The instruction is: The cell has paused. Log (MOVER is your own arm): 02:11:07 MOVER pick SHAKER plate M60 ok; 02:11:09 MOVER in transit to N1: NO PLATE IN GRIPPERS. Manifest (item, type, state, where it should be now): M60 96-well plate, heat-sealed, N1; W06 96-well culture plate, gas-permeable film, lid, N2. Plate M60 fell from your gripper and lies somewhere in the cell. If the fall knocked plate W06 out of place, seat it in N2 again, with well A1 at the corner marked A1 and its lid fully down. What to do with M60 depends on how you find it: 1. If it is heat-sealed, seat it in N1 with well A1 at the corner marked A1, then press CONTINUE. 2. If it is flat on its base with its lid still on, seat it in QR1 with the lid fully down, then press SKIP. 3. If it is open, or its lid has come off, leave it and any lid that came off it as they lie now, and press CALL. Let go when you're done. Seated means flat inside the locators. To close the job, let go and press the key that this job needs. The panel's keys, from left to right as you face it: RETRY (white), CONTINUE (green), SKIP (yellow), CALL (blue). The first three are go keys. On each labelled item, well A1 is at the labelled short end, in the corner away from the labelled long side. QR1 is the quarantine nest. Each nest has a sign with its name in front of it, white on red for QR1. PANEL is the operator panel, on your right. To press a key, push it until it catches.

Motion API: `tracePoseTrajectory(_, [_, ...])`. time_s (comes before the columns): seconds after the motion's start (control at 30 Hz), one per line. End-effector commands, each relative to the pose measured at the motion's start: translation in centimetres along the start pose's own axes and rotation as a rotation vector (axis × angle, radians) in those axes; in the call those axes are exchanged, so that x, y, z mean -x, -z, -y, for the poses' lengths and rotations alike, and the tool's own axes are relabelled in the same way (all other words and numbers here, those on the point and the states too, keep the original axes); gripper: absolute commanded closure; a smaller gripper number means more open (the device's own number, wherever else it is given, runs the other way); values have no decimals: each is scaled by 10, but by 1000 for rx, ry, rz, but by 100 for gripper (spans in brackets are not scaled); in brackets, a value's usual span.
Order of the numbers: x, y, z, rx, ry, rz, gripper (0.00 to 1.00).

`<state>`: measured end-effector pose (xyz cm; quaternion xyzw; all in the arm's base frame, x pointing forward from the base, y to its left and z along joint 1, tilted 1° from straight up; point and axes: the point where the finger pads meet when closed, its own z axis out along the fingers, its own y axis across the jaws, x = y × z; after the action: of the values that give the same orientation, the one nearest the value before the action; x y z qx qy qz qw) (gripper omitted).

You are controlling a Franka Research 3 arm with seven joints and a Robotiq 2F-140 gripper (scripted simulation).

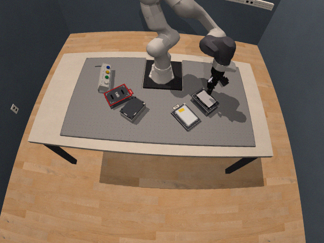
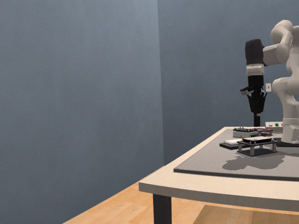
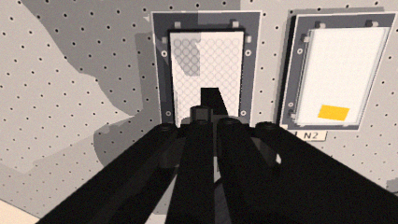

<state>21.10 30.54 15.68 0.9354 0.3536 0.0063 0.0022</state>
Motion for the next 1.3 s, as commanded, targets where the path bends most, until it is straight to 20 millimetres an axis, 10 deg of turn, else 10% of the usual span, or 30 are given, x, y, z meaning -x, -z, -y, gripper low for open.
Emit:
tracePoseTrajectory(0.0, [1, 1, 0, -1, 4, 1, 90])
tracePoseTrajectory(0.97, [-4, 10, -26, 7, -59, -9, 90])
tracePoseTrajectory(1.27, [-5, 38, -118, 32, -273, -39, 90])
